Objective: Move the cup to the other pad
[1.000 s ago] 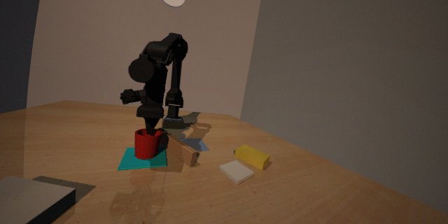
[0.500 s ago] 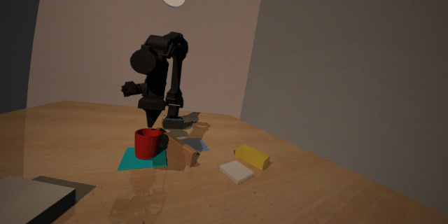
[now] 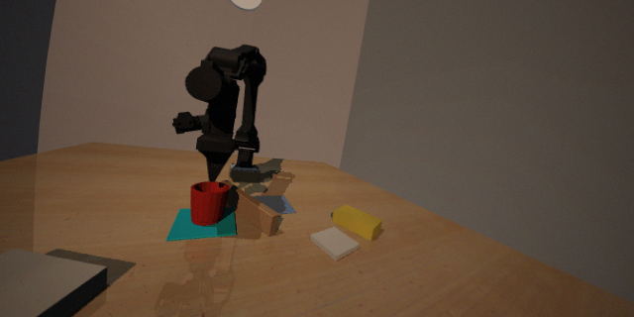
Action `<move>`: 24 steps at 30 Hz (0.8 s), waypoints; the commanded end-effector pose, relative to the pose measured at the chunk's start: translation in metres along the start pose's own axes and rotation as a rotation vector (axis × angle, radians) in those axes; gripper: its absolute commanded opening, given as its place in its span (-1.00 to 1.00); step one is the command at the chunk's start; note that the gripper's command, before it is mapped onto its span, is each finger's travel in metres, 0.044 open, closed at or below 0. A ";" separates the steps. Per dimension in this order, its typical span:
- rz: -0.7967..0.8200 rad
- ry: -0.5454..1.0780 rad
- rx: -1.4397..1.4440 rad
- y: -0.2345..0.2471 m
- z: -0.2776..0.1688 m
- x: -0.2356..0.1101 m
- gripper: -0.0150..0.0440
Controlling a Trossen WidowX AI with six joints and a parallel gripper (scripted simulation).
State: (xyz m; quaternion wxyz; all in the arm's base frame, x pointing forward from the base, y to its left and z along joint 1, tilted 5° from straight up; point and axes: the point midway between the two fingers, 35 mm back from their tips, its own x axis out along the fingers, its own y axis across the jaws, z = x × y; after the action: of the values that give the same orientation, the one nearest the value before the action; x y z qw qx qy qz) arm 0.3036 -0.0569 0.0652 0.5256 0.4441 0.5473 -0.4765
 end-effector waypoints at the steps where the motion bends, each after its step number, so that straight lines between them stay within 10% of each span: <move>1: 0.000 0.000 0.000 0.001 0.000 -0.005 1.00; 24: 0.004 -0.002 0.000 0.003 0.000 -0.058 1.00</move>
State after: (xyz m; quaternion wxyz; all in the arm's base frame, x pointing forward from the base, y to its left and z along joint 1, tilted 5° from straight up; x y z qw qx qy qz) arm 0.3094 -0.0555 0.1241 0.5274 0.4448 0.5458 -0.4755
